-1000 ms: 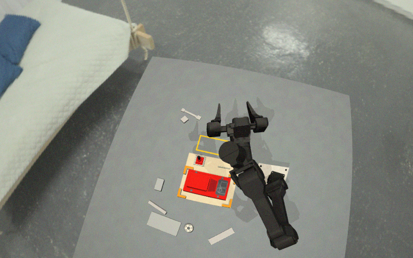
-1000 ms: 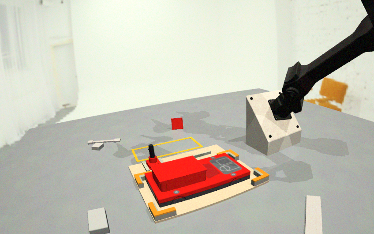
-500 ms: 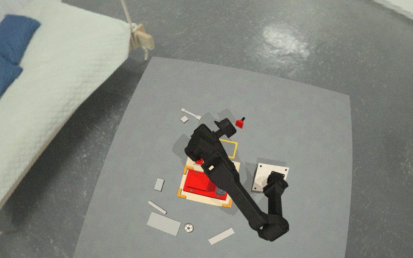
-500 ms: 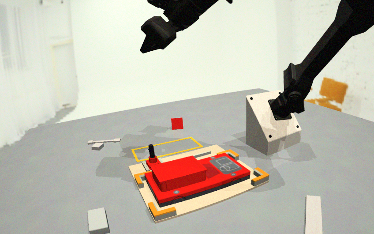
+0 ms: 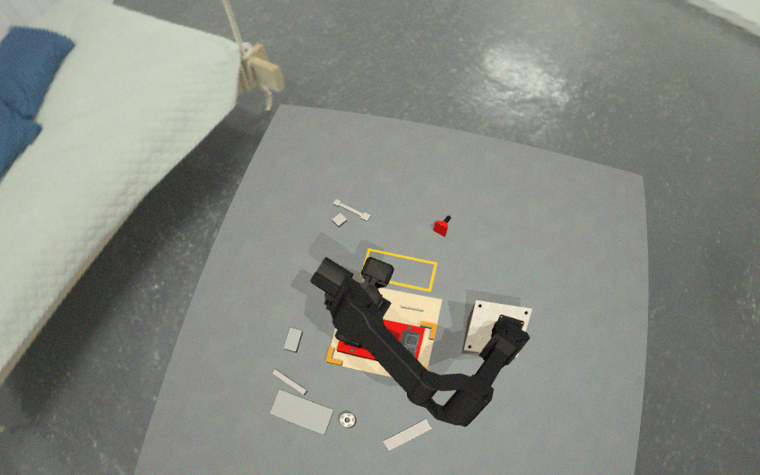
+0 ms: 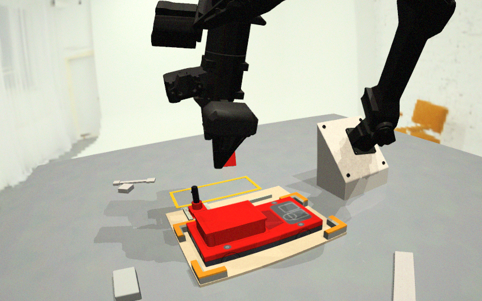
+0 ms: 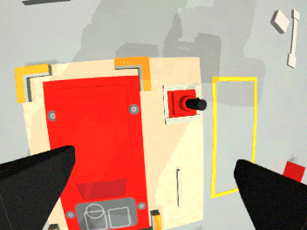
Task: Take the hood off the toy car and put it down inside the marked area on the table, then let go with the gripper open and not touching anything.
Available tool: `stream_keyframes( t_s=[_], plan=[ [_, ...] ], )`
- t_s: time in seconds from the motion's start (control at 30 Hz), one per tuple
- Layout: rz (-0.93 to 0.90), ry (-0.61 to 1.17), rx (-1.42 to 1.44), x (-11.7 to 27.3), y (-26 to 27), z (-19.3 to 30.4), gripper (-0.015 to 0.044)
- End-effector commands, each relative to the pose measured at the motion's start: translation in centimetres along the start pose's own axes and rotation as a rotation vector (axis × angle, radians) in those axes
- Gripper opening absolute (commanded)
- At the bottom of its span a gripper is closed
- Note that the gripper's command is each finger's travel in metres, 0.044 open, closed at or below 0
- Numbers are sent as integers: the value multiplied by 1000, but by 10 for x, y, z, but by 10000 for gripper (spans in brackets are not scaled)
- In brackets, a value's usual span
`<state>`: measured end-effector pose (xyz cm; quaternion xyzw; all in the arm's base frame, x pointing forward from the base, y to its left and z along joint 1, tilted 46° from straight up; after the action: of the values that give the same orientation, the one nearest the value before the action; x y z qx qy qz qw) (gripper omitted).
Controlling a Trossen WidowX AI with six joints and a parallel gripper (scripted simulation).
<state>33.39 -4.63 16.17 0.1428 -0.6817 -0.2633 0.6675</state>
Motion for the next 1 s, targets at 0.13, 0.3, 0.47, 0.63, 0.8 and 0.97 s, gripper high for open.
stream_keyframes(
  t_s=[0.13,0.3,0.47,0.63,0.8,0.97],
  plan=[
    [-200,176,140,-29,23,-6,440],
    [-200,176,140,-29,23,-6,440],
    [-200,176,140,-31,23,-6,440],
    [-200,176,140,-34,24,-6,440],
    [-200,176,140,-37,24,-5,440],
    [-200,176,140,-41,25,-5,440]
  ],
)
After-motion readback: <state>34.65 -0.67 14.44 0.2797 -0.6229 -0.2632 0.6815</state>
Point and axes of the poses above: the point midway between the two fingers, 35 mm back from their tips, its own x axis back along the fingers, its own y axis across the jaws, z = x × y, the point moved 10 cm from there along x, back along the fingers, and after that the axes turned 6 degrees about -x, right-handed, at the moved point
